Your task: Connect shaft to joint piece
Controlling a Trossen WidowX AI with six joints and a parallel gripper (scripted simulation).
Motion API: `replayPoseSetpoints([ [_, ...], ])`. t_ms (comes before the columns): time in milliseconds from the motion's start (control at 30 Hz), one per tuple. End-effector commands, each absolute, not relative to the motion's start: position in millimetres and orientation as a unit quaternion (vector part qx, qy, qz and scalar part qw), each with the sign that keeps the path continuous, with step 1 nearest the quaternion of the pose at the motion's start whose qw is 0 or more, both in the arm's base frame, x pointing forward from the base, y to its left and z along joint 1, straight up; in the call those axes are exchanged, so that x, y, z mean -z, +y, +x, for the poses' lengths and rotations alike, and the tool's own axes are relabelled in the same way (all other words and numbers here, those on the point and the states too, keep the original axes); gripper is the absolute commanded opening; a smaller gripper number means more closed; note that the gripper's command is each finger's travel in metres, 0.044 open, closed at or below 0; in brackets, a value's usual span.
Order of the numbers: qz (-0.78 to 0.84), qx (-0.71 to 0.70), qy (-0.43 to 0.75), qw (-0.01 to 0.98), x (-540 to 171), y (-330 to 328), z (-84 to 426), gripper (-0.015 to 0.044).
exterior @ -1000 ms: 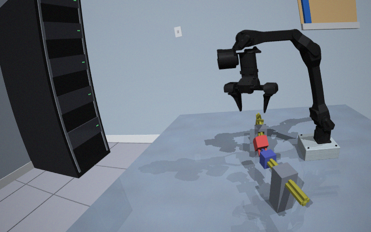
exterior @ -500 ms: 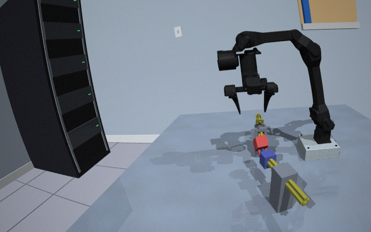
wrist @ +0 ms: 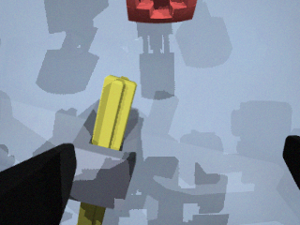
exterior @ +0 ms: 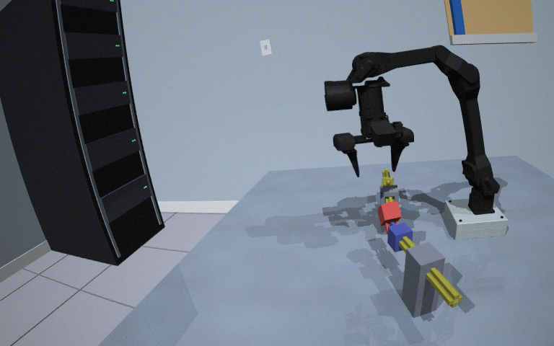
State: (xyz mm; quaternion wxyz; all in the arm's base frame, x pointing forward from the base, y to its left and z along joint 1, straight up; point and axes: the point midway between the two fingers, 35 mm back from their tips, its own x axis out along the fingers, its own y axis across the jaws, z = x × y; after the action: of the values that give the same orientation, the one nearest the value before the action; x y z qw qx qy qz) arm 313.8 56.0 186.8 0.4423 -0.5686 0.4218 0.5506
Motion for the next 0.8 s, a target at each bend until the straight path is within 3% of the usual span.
replayPoseSetpoints([
  [0,-0.566,-0.556,0.422,0.438,-173,57,313,0.044],
  [767,-0.565,-0.557,0.422,0.439,-117,77,308,0.044],
])
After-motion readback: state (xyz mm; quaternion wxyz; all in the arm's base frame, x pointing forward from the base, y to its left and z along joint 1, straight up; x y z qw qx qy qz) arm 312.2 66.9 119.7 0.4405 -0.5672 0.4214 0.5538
